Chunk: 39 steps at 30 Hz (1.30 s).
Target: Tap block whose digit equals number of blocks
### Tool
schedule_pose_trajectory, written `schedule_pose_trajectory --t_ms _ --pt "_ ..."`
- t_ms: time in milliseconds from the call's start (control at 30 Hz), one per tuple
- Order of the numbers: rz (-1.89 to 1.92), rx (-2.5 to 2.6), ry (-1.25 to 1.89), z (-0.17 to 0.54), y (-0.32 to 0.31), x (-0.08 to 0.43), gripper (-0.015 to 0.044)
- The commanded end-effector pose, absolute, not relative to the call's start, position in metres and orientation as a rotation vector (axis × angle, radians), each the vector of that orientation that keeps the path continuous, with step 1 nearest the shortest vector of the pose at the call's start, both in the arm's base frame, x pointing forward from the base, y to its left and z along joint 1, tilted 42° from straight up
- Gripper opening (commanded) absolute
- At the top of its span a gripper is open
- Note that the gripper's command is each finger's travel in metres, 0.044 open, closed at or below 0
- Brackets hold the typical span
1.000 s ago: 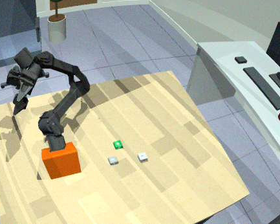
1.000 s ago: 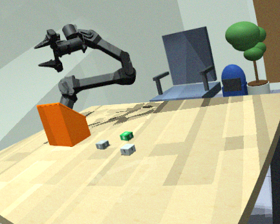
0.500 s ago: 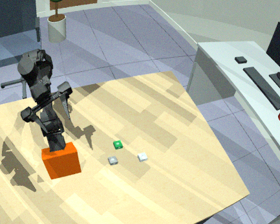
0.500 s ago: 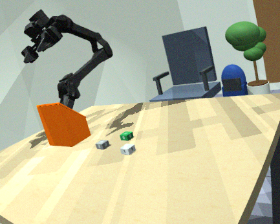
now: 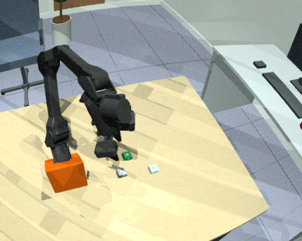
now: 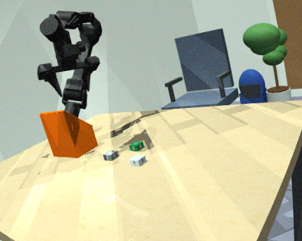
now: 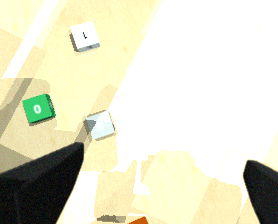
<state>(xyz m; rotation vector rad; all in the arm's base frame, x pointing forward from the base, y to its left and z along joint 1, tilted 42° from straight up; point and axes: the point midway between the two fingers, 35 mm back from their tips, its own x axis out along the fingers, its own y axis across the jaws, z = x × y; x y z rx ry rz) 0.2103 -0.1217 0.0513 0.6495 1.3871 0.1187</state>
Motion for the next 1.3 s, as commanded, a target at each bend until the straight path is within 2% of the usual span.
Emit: schedule_pose_trajectory --t_ms 0,167,900,1100,1267 --pt "0.413 0.545 1.491 0.023 -0.075 0.227 0.04" --pt "0.678 0.442 1.571 -0.003 -0.03 0.233 0.04" --pt "0.678 0.442 1.571 -0.003 -0.03 0.233 0.04" --pt "0.681 0.444 1.569 -0.061 0.021 0.224 0.0242" --pt "0.681 0.445 1.569 -0.064 0.023 0.223 0.0111"
